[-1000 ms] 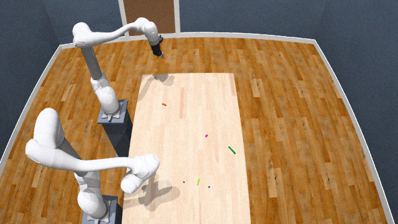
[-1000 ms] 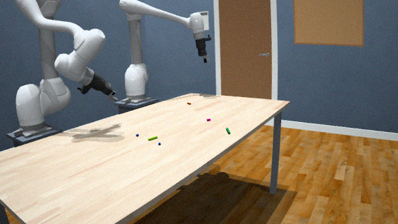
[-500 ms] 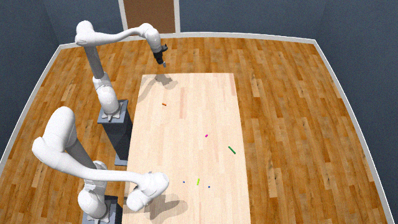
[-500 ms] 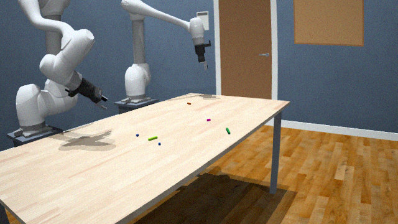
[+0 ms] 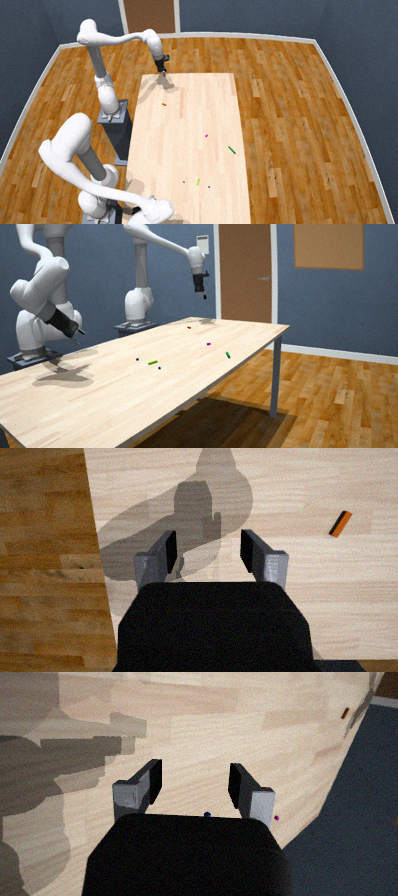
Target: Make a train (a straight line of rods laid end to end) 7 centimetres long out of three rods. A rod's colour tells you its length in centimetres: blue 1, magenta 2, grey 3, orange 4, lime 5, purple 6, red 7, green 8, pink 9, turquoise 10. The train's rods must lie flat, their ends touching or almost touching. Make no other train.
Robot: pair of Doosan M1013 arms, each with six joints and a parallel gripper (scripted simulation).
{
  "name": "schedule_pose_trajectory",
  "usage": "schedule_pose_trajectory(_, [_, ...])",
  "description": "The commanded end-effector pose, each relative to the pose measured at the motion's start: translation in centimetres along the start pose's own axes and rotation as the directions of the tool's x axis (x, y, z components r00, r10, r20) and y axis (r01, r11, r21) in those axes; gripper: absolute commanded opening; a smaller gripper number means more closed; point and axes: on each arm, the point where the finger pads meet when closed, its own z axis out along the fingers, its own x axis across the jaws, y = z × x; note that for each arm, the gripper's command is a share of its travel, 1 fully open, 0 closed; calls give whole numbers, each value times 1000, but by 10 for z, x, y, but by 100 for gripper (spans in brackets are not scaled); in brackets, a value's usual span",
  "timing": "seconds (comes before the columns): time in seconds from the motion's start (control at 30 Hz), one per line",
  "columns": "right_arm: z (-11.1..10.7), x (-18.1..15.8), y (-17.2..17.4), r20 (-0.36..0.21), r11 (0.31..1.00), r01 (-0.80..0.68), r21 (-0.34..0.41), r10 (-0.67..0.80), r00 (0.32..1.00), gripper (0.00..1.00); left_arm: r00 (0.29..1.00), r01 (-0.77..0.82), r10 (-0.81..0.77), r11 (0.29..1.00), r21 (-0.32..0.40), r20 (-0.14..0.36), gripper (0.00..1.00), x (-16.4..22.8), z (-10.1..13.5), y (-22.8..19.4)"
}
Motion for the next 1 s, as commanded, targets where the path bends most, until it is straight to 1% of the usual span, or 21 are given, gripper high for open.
schedule_pose_trajectory(0.0, [-50,-48,-8,37,987,-158,20,157,987,100,985,-170,170,986,1,-15,100,23,12,-2])
schedule_pose_trajectory(0.07, [-66,-64,-14,50,976,-218,21,216,975,100,971,-238,238,971,1,-18,100,32,18,-2])
schedule_pose_trajectory(0.13, [-66,-64,-14,50,976,-218,21,216,975,100,971,-238,238,971,1,-18,100,32,18,-2])
schedule_pose_trajectory(0.17, [-89,-85,-23,63,960,-280,22,278,959,100,942,-336,336,942,0,-24,100,46,25,-1])
schedule_pose_trajectory(0.2, [-98,-93,-28,73,944,-330,22,328,942,100,932,-360,360,933,0,-26,100,50,27,-1])
schedule_pose_trajectory(0.3, [-120,-113,-41,87,913,-408,20,405,910,100,894,-447,447,894,1,-31,100,63,34,0])
schedule_pose_trajectory(0.47, [-160,-146,-69,112,835,-549,16,544,831,100,803,-595,595,804,5,-41,100,86,47,4])
schedule_pose_trajectory(0.63, [-199,-174,-104,132,735,-678,10,671,730,100,688,-724,724,689,11,-51,100,108,59,10])
schedule_pose_trajectory(0.7, [-199,-174,-104,132,735,-678,10,671,730,100,688,-724,724,689,11,-51,100,108,59,10])
schedule_pose_trajectory(0.73, [-221,-189,-125,139,691,-723,7,716,685,100,611,-790,790,613,16,-55,100,121,65,14])
schedule_pose_trajectory(0.77, [-228,-192,-134,144,645,-765,4,756,638,100,590,-806,805,592,18,-56,100,124,67,15])
schedule_pose_trajectory(0.83, [-240,-200,-149,149,599,-800,2,791,593,100,542,-839,838,544,21,-59,100,131,71,18])
schedule_pose_trajectory(0.97, [-268,-214,-185,159,485,-875,-4,864,478,100,420,-906,905,423,30,-64,100,148,80,25])
